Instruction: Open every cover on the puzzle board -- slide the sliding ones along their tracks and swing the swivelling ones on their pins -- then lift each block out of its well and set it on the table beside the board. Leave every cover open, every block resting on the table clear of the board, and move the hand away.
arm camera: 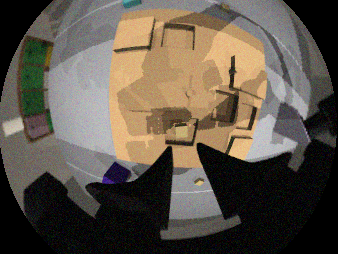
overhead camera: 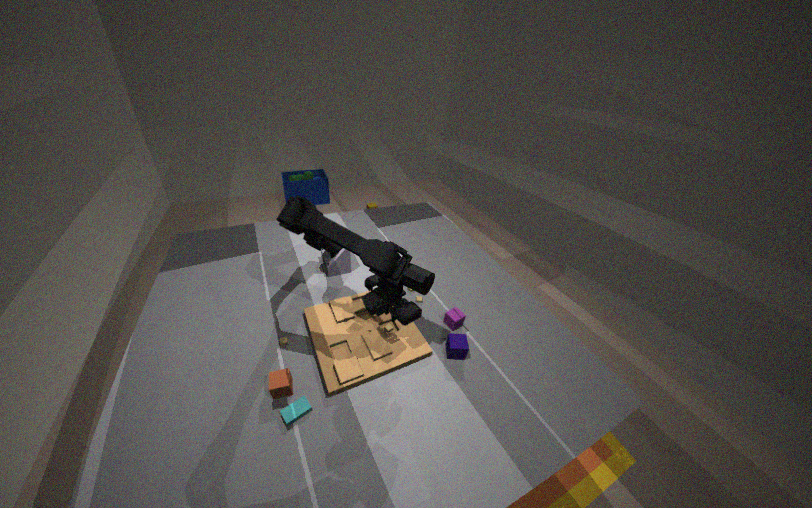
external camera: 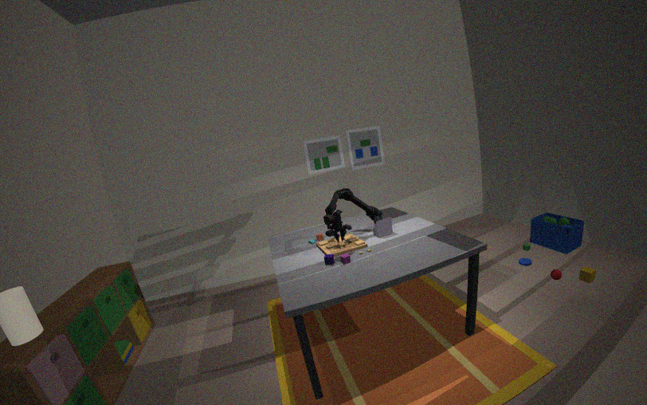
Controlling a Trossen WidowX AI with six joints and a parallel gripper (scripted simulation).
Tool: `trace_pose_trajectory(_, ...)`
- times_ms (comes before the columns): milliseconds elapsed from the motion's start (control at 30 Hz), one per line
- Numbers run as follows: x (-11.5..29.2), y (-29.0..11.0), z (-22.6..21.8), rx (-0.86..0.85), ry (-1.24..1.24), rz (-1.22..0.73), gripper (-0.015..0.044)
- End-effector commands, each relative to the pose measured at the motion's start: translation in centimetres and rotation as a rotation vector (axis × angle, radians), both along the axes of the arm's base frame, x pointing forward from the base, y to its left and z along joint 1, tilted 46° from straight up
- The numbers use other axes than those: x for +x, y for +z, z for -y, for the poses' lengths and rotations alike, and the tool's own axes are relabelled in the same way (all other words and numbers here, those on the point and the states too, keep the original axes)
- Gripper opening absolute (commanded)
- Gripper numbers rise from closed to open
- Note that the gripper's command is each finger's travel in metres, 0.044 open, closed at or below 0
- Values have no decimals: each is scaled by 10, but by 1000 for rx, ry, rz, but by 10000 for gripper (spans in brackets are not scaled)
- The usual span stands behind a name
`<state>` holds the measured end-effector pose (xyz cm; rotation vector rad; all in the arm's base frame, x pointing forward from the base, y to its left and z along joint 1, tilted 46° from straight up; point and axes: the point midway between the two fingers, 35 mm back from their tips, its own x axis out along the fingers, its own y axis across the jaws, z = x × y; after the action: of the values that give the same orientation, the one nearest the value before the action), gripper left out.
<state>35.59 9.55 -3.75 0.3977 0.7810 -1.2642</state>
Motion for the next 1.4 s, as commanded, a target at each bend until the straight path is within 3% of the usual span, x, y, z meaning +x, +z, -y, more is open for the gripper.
trace_pose_trajectory(0, -1, -8, 10, -7, -1, -8, 144)
trace_pose_trajectory(1367, 1, -21, 24, -9, -1, -8, 144)
